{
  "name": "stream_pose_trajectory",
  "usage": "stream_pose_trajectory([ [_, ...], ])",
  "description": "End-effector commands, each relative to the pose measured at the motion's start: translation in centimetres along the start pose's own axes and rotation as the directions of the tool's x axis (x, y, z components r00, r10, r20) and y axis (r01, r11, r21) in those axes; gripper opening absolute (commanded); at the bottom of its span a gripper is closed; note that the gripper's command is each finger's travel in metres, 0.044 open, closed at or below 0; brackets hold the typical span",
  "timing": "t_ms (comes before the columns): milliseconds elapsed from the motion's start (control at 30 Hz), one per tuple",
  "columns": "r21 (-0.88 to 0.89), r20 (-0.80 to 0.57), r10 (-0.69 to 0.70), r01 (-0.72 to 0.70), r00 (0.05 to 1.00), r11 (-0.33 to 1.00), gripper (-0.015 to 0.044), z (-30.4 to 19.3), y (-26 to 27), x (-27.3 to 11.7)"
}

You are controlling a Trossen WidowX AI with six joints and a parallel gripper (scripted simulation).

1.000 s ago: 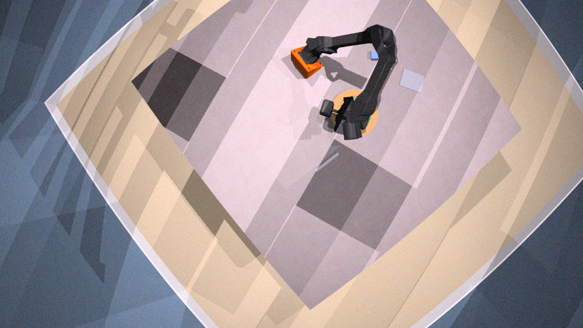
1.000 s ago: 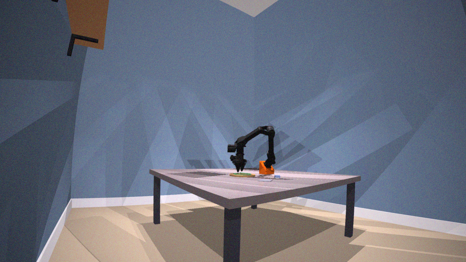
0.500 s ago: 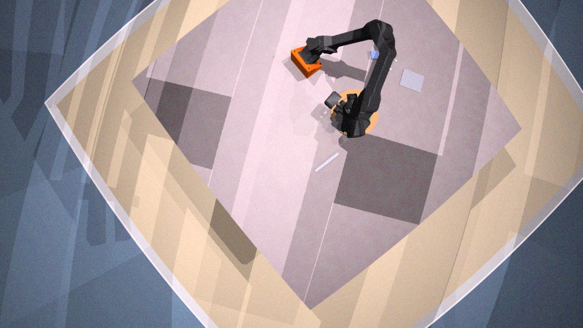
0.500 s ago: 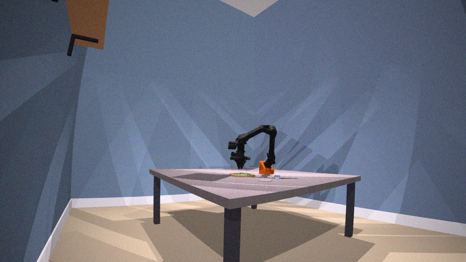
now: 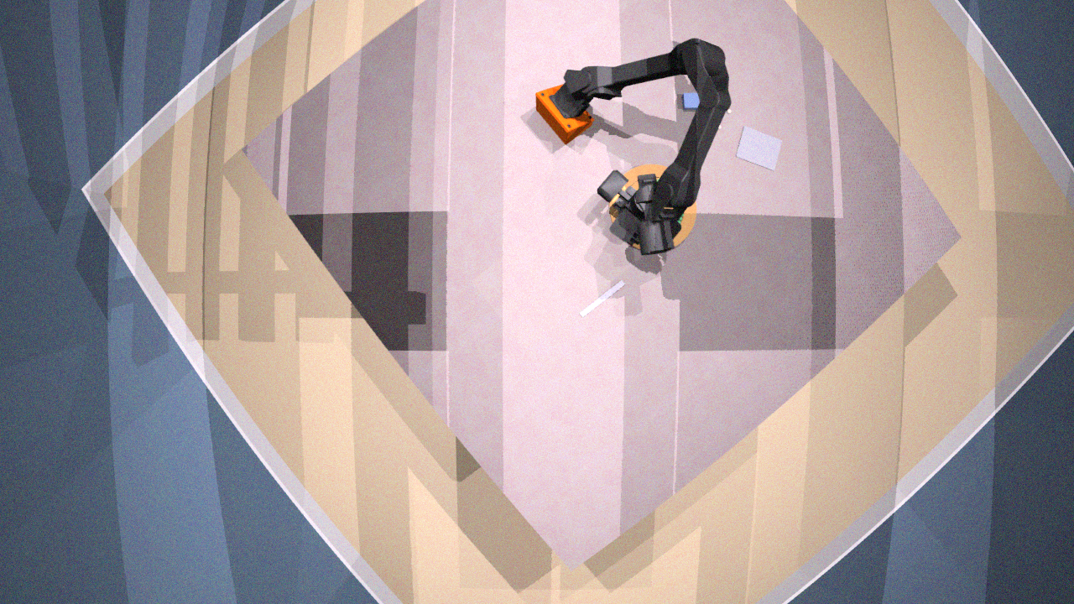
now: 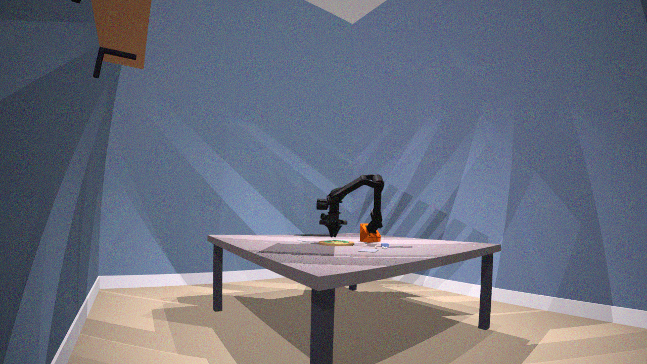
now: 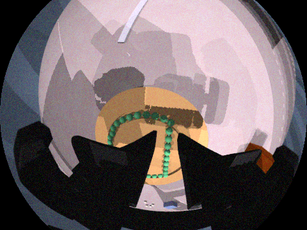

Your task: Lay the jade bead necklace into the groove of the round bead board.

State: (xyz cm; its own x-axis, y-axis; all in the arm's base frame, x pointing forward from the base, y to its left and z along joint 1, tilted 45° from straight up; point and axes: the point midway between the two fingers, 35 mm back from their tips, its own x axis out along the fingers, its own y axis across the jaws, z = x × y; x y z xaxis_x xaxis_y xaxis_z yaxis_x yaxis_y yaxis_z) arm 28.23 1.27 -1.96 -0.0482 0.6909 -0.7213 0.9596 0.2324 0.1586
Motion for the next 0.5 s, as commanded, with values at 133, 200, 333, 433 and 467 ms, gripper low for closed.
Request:
stream_pose_trajectory([
  [133, 0.013, -0.010, -0.005, 0.006, 1.000, 1.000, 0.0120, -0.2, -0.3, 1.4],
  [200, 0.014, -0.011, -0.006, 0.006, 1.000, 1.000, 0.0120, -0.2, -0.3, 1.7],
  [333, 0.016, -0.012, -0.007, 0.007, 1.000, 1.000, 0.0120, -0.2, -0.3, 2.1],
  [433, 0.007, -0.007, -0.006, 0.006, 1.000, 1.000, 0.0094, -0.2, -0.2, 1.9],
  [467, 0.007, -0.007, -0.006, 0.006, 1.000, 1.000, 0.0067, -0.2, -0.2, 1.9],
])
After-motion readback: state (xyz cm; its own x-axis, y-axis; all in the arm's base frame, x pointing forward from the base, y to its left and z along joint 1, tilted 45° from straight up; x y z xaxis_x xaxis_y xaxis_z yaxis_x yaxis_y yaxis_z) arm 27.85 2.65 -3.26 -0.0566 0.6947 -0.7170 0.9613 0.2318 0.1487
